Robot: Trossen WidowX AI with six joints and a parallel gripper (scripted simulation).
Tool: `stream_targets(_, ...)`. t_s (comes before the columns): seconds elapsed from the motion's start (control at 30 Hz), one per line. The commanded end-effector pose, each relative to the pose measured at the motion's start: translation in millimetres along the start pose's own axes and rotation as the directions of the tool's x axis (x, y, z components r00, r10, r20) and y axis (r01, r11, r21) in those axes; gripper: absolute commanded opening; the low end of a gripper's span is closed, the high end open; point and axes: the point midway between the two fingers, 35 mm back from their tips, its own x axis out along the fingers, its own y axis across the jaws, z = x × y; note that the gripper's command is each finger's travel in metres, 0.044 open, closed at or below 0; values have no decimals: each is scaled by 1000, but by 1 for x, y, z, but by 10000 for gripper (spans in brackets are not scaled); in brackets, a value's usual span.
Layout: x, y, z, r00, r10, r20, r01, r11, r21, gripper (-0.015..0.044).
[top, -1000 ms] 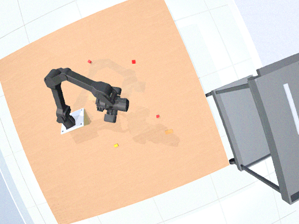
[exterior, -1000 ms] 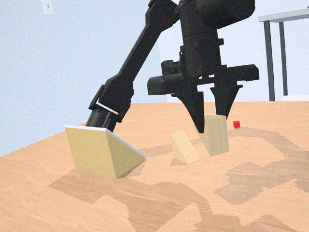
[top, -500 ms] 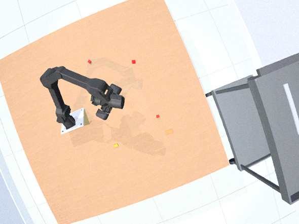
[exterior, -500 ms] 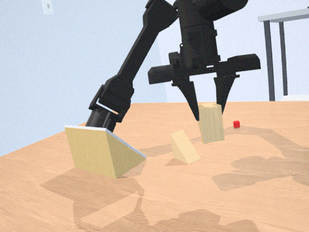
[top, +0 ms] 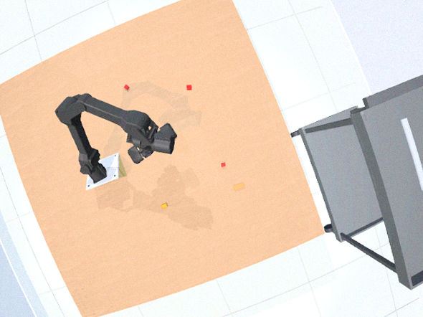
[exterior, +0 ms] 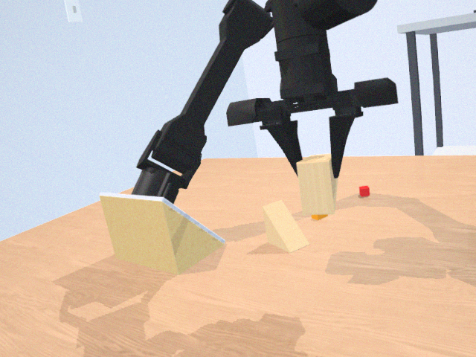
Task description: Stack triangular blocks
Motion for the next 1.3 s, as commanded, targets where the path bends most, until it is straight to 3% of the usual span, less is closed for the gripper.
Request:
stream_targets(0.0,-2,0,3,1000,-5,3,5,992,124,0)
stream_targets(0.27,-4,2,6,1000,-3,8,-1,920,392,0)
stream_targets(0.57,-7,4,9,1000,0,14,-10,754,657,0)
stream_targets(0.93,-9,6,13,1000,4,22,-21,453,891,0)
stream_targets(1.27,-12,8,17,1000,6,29,-29,121,992,0)
